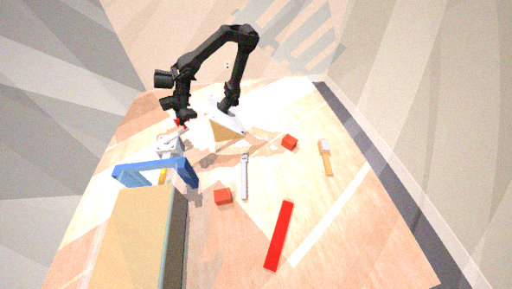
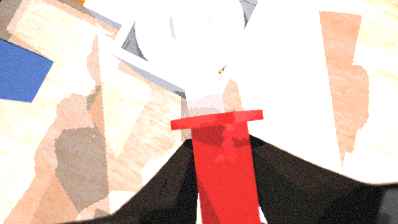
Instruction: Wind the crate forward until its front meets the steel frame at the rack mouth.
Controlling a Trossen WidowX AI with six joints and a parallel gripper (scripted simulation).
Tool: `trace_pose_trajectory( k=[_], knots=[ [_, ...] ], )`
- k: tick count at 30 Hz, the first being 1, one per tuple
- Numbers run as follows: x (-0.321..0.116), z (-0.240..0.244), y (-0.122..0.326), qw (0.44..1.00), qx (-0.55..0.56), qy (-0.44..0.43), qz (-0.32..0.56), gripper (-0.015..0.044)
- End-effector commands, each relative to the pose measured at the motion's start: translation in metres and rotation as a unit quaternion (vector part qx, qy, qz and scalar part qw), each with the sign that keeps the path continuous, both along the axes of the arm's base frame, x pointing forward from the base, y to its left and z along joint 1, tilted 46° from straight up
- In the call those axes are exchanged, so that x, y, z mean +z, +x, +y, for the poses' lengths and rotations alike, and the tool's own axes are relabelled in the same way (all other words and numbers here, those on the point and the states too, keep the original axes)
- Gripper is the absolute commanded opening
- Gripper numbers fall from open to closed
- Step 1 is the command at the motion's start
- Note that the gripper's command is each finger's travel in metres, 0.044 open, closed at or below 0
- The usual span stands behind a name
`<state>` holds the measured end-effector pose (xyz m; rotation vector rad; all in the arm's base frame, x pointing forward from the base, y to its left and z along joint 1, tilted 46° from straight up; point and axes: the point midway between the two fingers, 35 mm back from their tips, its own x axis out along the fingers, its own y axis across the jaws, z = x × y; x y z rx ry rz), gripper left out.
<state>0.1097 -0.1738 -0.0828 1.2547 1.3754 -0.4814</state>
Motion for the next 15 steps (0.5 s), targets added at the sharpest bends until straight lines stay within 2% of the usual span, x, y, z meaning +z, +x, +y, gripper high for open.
trace_pose_trajectory(
  k=[1,15],
  knots=[
    [-0.010,-0.008,-0.014,1.000,0.004,-0.010,0.021,0.0000],
    [-0.022,-0.020,-0.027,1.000,0.004,-0.010,0.021,0.0000]
  ],
)
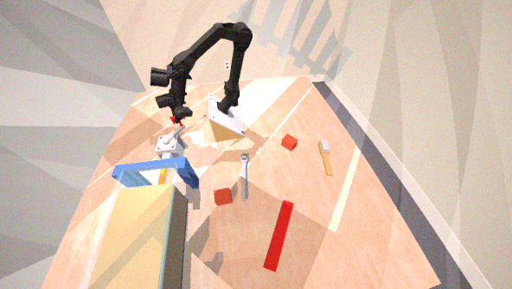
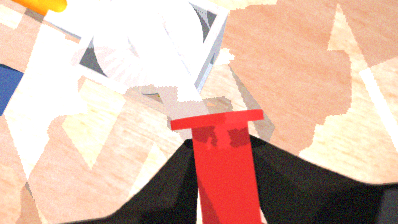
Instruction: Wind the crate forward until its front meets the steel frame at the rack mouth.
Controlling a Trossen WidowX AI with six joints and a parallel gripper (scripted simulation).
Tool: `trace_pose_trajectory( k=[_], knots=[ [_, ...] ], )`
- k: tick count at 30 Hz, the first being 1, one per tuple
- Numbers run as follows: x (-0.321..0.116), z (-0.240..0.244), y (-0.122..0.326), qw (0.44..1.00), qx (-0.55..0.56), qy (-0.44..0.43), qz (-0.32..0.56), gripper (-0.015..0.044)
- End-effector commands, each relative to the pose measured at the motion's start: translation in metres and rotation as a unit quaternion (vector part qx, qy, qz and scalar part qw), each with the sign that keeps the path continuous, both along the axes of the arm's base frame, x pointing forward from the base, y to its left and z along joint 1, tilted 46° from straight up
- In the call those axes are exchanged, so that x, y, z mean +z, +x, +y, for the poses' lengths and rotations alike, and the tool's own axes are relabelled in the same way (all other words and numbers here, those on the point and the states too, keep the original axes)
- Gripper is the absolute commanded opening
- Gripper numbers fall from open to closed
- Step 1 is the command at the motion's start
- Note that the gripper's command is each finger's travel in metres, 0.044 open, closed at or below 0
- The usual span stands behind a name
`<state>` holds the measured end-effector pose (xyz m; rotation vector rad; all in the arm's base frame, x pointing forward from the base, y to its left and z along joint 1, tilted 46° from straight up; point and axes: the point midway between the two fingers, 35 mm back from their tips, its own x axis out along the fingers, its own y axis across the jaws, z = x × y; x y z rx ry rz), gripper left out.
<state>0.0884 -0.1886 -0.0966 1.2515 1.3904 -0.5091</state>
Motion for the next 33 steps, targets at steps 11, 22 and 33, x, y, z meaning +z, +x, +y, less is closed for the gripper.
trace_pose_trajectory(
  k=[11,22,33],
  knots=[
    [-0.018,-0.016,-0.013,1.000,0.008,-0.007,0.008,0.0000],
    [-0.029,-0.028,-0.019,1.000,0.008,-0.008,0.009,0.0000],
    [-0.040,-0.040,-0.021,1.000,0.008,-0.008,0.009,0.0000]
  ],
)
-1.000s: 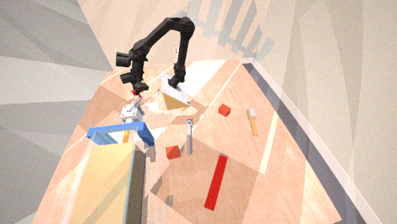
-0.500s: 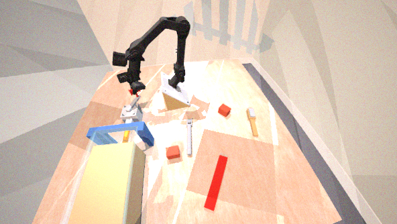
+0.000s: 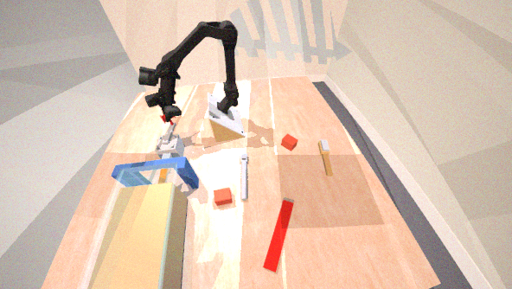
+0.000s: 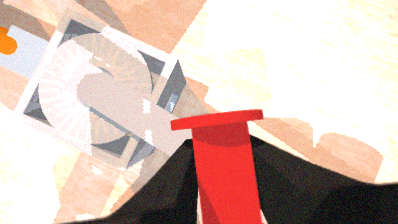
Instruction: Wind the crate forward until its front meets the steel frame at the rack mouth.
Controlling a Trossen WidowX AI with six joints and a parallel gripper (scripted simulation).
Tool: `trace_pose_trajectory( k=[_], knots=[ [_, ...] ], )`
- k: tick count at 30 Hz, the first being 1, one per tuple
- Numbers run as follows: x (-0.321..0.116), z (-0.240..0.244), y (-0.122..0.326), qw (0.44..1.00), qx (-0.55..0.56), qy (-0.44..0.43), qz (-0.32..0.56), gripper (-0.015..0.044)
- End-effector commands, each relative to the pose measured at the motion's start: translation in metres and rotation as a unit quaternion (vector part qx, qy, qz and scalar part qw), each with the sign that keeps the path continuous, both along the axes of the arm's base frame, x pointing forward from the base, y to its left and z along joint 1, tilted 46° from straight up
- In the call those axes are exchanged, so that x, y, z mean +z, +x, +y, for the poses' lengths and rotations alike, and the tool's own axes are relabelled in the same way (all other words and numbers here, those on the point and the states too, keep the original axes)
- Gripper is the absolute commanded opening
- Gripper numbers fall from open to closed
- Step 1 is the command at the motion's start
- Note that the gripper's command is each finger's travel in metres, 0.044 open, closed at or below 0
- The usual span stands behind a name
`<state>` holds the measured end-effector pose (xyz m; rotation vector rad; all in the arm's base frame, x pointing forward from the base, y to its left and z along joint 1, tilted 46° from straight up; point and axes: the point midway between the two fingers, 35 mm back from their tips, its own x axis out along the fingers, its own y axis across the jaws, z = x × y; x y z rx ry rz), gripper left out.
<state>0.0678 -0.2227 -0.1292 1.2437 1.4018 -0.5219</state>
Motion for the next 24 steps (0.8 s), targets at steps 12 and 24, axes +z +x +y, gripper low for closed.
trace_pose_trajectory(
  k=[12,24],
  knots=[
    [-0.025,-0.024,0.002,1.000,0.007,-0.006,0.001,0.0000],
    [-0.043,-0.043,0.011,1.000,0.007,-0.007,0.001,0.0000]
  ],
)
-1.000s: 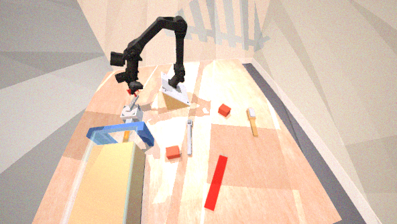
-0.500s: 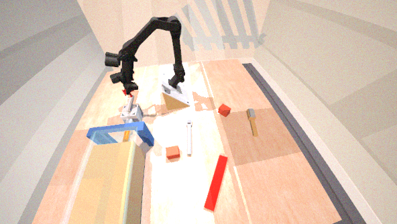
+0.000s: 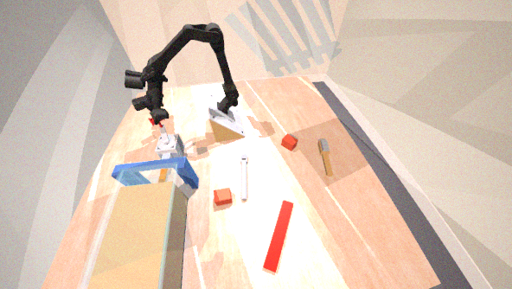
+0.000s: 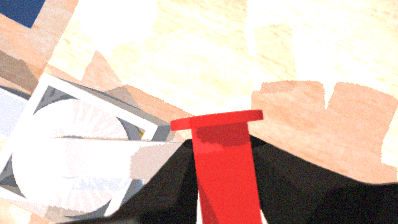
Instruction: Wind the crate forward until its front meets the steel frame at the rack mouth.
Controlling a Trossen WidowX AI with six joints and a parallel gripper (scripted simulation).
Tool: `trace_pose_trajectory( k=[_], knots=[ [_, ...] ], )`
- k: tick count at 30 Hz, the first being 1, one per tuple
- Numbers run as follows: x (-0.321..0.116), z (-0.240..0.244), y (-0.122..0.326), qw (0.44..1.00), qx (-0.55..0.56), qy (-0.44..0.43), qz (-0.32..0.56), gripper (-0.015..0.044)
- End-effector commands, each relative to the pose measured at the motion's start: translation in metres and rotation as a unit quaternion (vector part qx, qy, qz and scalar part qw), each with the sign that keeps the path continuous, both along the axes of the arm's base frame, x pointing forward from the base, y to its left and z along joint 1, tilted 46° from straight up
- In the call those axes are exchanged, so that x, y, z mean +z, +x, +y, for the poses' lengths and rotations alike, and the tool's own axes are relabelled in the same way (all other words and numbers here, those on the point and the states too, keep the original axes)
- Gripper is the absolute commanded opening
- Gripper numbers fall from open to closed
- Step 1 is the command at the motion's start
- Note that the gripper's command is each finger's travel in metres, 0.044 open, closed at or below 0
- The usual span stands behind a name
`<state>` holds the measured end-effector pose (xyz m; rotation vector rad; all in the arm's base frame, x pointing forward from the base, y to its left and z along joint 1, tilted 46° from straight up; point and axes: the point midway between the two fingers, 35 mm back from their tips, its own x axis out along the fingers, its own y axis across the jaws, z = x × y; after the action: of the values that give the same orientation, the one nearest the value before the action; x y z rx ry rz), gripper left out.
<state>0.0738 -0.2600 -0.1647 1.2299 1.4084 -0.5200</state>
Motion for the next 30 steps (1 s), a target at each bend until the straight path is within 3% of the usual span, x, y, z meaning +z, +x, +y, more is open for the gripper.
trace_pose_trajectory(
  k=[1,30],
  knots=[
    [-0.008,-0.006,0.005,1.000,0.001,-0.004,-0.001,0.0000],
    [-0.031,-0.030,0.035,1.000,0.001,-0.006,-0.003,0.0000]
  ],
)
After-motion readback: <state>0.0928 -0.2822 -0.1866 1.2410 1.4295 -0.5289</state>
